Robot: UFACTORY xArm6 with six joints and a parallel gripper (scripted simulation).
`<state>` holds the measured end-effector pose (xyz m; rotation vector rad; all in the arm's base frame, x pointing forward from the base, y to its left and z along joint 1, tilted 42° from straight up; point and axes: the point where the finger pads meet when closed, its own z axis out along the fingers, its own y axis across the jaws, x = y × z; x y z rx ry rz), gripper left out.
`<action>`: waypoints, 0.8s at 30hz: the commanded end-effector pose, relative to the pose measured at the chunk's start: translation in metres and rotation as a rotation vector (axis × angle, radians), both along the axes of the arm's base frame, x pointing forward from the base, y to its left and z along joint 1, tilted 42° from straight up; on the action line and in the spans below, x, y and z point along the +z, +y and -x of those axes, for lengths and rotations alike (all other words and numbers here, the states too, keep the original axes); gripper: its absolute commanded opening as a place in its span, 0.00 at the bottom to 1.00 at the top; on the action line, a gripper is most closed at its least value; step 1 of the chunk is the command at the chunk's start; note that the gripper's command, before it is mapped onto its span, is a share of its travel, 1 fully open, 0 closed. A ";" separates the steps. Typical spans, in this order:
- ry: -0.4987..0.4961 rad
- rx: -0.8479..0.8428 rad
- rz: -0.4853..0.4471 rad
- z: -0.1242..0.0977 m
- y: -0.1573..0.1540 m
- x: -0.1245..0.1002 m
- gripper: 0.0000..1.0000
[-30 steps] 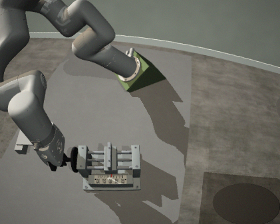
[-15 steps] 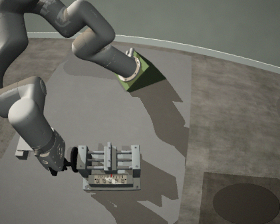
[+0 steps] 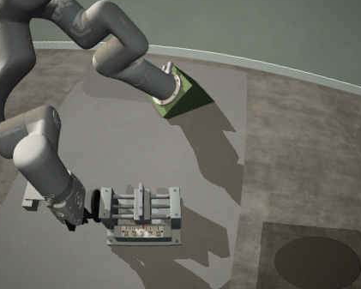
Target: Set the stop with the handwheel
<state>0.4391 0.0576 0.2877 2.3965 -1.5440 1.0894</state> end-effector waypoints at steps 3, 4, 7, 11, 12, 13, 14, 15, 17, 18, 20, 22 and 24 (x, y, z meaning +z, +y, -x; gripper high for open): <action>0.000 -0.001 0.000 -0.003 -0.002 -0.004 0.06; 0.000 -0.001 0.000 -0.003 -0.003 -0.004 0.06; 0.000 -0.001 0.000 -0.004 -0.003 -0.005 0.06; 0.000 -0.001 0.000 -0.005 -0.004 -0.007 0.06; 0.000 -0.001 0.000 -0.005 -0.004 -0.007 0.06; 0.000 -0.001 0.000 -0.005 -0.005 -0.008 0.06; 0.000 -0.001 0.000 -0.006 -0.005 -0.008 0.06; 0.000 -0.001 0.000 -0.006 -0.005 -0.008 0.06; 0.000 -0.001 0.000 -0.006 -0.006 -0.009 0.06; 0.000 -0.001 0.000 -0.006 -0.006 -0.010 0.06; 0.000 -0.001 0.000 -0.007 -0.007 -0.010 0.06; 0.000 -0.001 0.000 -0.007 -0.007 -0.011 0.06; 0.000 -0.001 0.000 -0.007 -0.007 -0.011 0.06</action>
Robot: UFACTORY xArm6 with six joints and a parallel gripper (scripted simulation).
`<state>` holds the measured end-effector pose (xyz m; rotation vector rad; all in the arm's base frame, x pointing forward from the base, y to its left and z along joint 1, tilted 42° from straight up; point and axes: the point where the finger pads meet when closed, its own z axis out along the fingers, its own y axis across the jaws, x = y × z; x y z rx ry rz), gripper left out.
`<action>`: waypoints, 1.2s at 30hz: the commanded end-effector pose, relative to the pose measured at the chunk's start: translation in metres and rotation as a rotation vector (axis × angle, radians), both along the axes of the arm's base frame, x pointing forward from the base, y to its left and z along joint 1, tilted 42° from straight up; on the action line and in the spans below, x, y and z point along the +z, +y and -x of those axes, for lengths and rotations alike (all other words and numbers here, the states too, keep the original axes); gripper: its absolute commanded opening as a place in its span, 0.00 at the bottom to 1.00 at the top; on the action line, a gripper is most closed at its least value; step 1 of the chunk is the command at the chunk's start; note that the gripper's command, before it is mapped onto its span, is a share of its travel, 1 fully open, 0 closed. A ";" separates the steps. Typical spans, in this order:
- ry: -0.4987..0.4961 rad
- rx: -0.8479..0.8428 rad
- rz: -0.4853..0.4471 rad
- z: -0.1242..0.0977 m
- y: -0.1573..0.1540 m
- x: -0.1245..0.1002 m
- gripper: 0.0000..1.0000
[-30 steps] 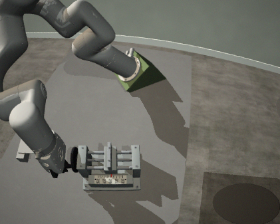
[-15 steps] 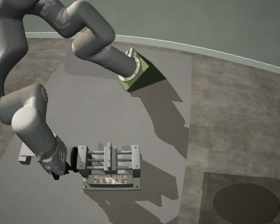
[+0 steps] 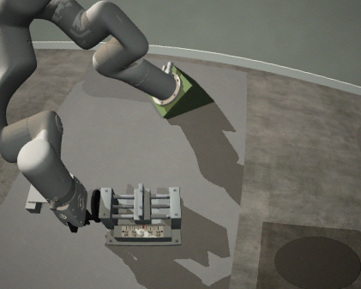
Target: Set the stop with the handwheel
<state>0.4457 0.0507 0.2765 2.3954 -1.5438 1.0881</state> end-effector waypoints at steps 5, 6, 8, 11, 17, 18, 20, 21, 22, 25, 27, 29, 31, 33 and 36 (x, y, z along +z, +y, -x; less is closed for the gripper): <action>-0.001 0.000 0.000 0.000 -0.001 -0.001 0.06; -0.001 0.000 0.000 -0.001 -0.001 -0.001 0.06; -0.001 0.000 0.000 -0.001 -0.002 -0.002 0.06; -0.001 0.000 0.000 -0.001 -0.002 -0.002 0.06; -0.001 0.000 0.000 -0.001 -0.002 -0.003 0.06; -0.001 0.000 0.000 -0.001 -0.002 -0.003 0.06; -0.001 0.000 0.000 -0.001 -0.003 -0.003 0.06; -0.001 0.000 0.000 -0.001 -0.003 -0.003 0.06; -0.001 0.000 0.000 -0.001 -0.003 -0.003 0.06; -0.001 0.000 0.000 -0.001 -0.003 -0.003 0.06; -0.001 0.000 0.000 -0.001 -0.003 -0.003 0.06; -0.001 0.000 0.000 -0.001 -0.003 -0.003 0.06; -0.001 0.000 0.000 -0.001 -0.003 -0.003 0.06; -0.001 0.000 0.000 -0.001 -0.003 -0.003 0.06; -0.001 0.000 0.000 -0.001 -0.003 -0.003 0.06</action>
